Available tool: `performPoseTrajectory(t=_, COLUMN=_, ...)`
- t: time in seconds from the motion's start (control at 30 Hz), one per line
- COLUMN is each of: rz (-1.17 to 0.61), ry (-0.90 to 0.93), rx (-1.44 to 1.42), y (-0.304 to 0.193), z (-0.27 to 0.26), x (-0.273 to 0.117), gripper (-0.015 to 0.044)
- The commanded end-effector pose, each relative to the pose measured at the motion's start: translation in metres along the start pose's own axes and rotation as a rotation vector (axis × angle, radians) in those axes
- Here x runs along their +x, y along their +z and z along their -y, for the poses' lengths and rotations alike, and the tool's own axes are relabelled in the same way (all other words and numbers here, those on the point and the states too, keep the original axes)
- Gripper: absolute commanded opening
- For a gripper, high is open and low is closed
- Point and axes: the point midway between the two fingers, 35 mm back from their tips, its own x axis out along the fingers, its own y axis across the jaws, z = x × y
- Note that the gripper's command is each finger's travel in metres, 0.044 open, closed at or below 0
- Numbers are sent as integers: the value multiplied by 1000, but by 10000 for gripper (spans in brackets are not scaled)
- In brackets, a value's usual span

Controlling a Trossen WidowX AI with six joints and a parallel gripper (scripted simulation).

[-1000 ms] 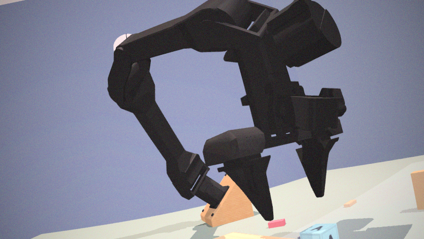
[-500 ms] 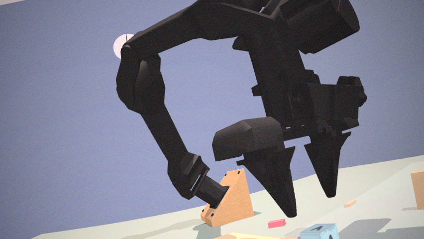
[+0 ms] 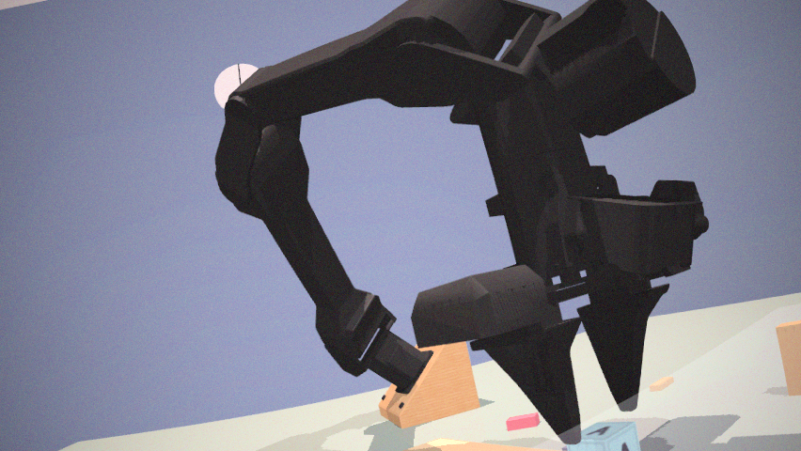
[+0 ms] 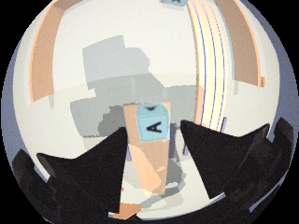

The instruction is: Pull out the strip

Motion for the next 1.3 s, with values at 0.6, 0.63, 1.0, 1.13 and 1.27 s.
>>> performPoseTrajectory(t=0.6, rz=-2, ry=-1, rx=0, y=-2, z=1, x=25, gripper=171)
performPoseTrajectory(t=0.63, rz=-2, ry=-1, rx=0, y=-2, z=1, x=25, gripper=145)
performPoseTrajectory(t=1.0, rz=-2, ry=-1, rx=0, y=-4, z=0, x=23, gripper=0)
performPoseTrajectory(t=1.13, rz=-2, ry=-1, rx=-3, y=-19, z=-6, x=10, gripper=0)
performPoseTrajectory(t=1.27, rz=-2, ry=-1, rx=-5, y=-35, z=-12, x=-2, gripper=0)
